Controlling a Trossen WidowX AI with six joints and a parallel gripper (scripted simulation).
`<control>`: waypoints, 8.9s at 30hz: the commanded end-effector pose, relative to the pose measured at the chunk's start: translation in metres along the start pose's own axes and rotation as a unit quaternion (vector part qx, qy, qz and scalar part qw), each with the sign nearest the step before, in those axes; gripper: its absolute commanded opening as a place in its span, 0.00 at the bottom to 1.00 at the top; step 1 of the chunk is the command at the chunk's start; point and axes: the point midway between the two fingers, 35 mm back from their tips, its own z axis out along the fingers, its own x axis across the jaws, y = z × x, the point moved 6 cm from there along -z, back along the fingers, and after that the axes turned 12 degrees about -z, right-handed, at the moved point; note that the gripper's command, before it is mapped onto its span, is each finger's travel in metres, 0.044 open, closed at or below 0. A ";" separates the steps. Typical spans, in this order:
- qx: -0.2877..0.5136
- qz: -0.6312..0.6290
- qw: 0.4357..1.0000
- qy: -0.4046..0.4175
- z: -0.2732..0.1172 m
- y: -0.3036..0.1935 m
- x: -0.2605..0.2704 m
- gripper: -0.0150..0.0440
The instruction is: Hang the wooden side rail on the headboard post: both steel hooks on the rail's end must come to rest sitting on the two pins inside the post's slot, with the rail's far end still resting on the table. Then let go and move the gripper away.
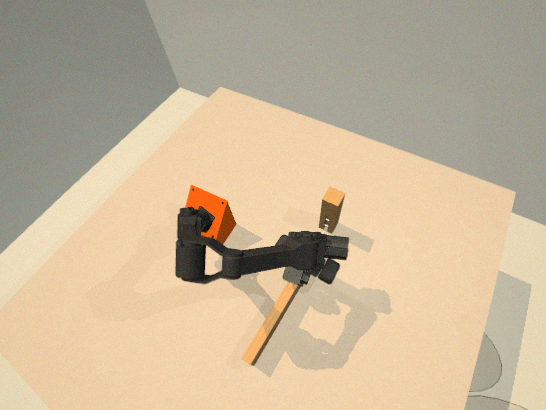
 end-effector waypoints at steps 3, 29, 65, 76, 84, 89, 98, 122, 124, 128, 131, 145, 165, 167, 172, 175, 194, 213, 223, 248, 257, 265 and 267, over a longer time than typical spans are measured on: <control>-0.001 -0.008 1.000 -0.001 0.000 -0.001 -0.004 0.25; -0.001 -0.008 1.000 -0.001 -0.001 -0.001 -0.006 0.25; -0.001 -0.008 1.000 -0.001 -0.007 -0.001 -0.006 0.25; -0.001 -0.008 1.000 -0.001 -0.009 -0.001 -0.006 0.25; -0.001 -0.008 1.000 -0.001 -0.010 -0.001 -0.006 0.25; -0.001 -0.008 1.000 -0.001 -0.011 -0.001 -0.006 0.25; -0.001 -0.008 1.000 -0.001 -0.012 -0.001 -0.006 0.25; -0.001 -0.008 1.000 -0.001 -0.016 -0.001 -0.006 0.25; -0.001 -0.008 1.000 -0.001 -0.017 -0.001 -0.006 0.25; -0.001 -0.008 1.000 -0.001 -0.017 -0.001 -0.006 0.25; -0.001 -0.008 1.000 -0.001 -0.018 -0.001 -0.006 0.25; -0.001 -0.008 1.000 -0.001 -0.020 -0.001 -0.006 0.25; -0.001 -0.008 1.000 -0.001 -0.022 -0.002 -0.005 0.25; -0.001 -0.008 1.000 -0.001 -0.022 -0.002 -0.005 0.25; -0.001 -0.008 1.000 -0.001 -0.021 -0.003 -0.004 0.25; -0.001 -0.008 1.000 -0.001 -0.021 -0.003 -0.004 0.25; -0.001 -0.008 1.000 -0.001 -0.020 -0.005 -0.003 0.25; 0.000 -0.008 1.000 -0.001 -0.021 -0.006 -0.002 0.25; 0.000 -0.008 1.000 -0.001 -0.020 -0.008 -0.003 0.25; 0.000 -0.008 1.000 -0.001 -0.021 -0.009 -0.002 0.25; 0.000 -0.008 1.000 -0.001 -0.020 -0.011 -0.002 0.25; 0.000 -0.008 1.000 -0.001 -0.020 -0.012 -0.003 0.25; 0.000 -0.008 1.000 -0.001 -0.019 -0.012 -0.002 0.25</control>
